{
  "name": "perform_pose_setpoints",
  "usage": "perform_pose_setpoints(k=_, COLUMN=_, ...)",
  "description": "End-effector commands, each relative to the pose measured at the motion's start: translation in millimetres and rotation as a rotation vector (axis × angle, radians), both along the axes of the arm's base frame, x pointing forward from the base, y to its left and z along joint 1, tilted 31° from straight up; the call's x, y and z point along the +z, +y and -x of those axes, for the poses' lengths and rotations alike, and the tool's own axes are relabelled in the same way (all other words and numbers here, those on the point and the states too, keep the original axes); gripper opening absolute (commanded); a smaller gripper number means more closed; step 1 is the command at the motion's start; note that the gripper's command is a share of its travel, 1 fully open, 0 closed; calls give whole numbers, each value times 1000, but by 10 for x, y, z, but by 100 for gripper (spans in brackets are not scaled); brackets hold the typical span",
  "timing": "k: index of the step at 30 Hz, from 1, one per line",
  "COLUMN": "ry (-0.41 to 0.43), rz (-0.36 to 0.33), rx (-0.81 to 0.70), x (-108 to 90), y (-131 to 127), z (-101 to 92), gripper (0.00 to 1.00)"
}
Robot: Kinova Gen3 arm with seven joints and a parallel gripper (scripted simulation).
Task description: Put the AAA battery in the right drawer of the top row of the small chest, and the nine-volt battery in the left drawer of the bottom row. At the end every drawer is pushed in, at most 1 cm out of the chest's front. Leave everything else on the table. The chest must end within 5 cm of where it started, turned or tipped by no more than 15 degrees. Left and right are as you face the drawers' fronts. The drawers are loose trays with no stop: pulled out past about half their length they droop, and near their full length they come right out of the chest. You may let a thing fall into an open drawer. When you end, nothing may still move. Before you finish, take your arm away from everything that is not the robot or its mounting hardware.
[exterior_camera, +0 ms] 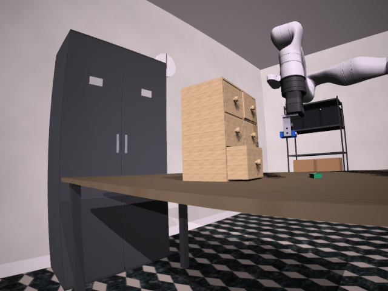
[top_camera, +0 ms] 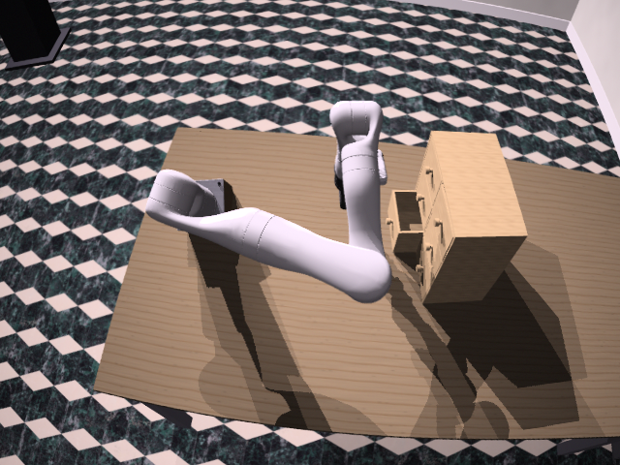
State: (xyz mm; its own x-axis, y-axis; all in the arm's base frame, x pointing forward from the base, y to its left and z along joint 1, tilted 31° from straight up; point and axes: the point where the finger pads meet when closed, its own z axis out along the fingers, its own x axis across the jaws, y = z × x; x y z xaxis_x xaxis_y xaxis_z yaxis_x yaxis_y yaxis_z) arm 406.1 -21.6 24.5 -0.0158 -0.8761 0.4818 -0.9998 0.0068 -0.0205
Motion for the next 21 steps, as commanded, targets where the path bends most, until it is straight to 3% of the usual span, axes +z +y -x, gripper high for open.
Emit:
perform_pose_setpoints(k=1, ry=5, rz=-13, rx=6, x=-49, y=38, z=22, gripper=51)
perform_pose_setpoints(k=7, ry=1, rz=-77, rx=25, x=-218, y=228, z=46, gripper=51)
perform_pose_setpoints(k=17, ry=-46, rz=-255, rx=75, x=-611, y=778, z=81, gripper=51)
perform_pose_setpoints(k=21, ry=-65, rz=-291, rx=84, x=-675, y=893, z=79, gripper=51)
